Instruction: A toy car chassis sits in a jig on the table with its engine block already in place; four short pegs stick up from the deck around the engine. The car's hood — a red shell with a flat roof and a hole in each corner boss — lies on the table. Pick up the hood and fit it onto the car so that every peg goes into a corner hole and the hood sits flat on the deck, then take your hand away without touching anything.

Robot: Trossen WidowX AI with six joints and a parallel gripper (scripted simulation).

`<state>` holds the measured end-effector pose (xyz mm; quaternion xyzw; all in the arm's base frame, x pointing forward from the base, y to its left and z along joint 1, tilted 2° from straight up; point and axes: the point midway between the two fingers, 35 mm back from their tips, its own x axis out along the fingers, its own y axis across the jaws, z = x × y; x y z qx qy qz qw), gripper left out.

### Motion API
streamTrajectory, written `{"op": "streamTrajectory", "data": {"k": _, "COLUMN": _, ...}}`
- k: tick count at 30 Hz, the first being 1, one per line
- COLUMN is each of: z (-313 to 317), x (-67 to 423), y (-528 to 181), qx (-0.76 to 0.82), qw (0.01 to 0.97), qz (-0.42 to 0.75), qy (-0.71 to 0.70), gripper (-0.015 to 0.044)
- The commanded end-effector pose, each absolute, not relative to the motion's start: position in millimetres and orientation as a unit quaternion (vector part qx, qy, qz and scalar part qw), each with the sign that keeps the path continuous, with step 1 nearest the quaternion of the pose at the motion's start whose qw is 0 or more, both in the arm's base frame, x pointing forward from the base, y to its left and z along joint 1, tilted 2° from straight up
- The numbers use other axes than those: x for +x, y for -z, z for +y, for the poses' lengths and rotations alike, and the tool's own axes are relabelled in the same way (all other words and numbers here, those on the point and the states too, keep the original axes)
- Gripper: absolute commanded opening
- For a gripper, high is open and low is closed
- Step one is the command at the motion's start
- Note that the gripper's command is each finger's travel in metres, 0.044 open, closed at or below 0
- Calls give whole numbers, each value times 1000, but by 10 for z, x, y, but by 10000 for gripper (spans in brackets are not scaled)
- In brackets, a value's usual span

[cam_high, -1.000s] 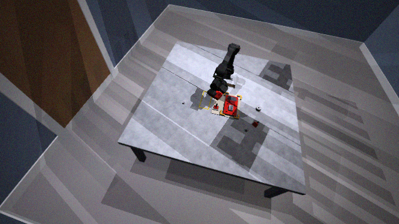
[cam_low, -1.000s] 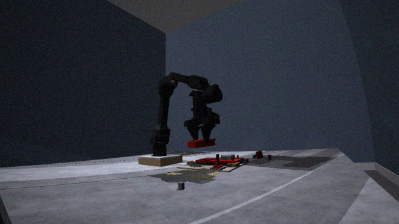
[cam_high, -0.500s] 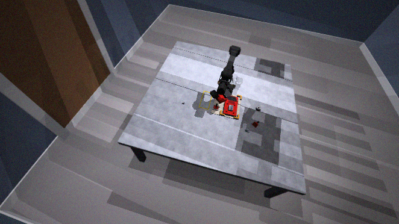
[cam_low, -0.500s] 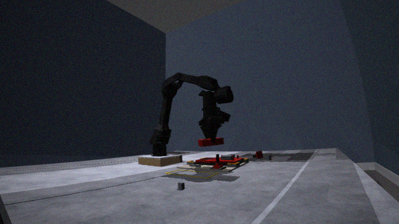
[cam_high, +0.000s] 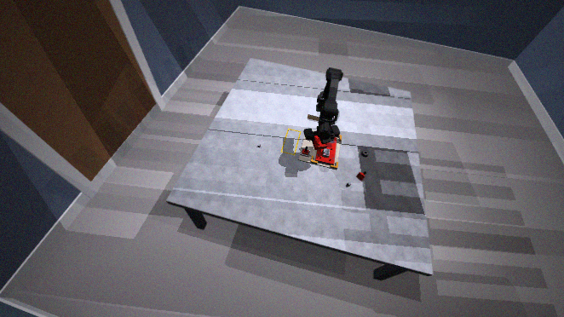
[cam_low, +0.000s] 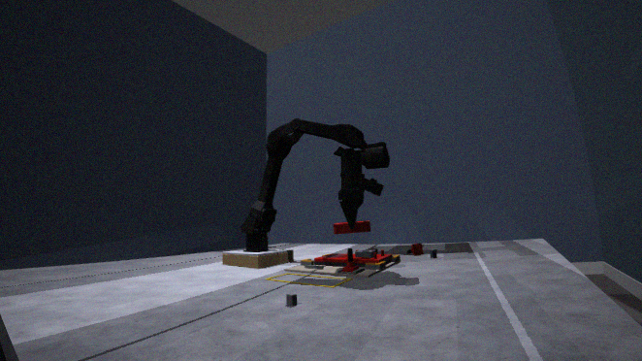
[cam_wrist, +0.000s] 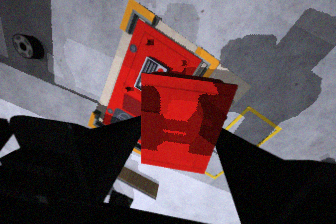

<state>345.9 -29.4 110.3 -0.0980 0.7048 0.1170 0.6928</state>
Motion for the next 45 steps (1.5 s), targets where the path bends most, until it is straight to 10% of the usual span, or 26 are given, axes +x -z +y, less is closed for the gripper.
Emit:
{"op": "streamTrajectory", "data": {"k": 1, "z": -173, "x": 3502, "y": -1095, "qx": -66, "qw": 693, "qz": 713, "qy": -87, "gripper": 0}}
{"op": "streamTrajectory", "data": {"k": 45, "z": 321, "x": 3640, "y": -606, "qx": 50, "qw": 688, "qz": 723, "qy": 34, "gripper": 0}}
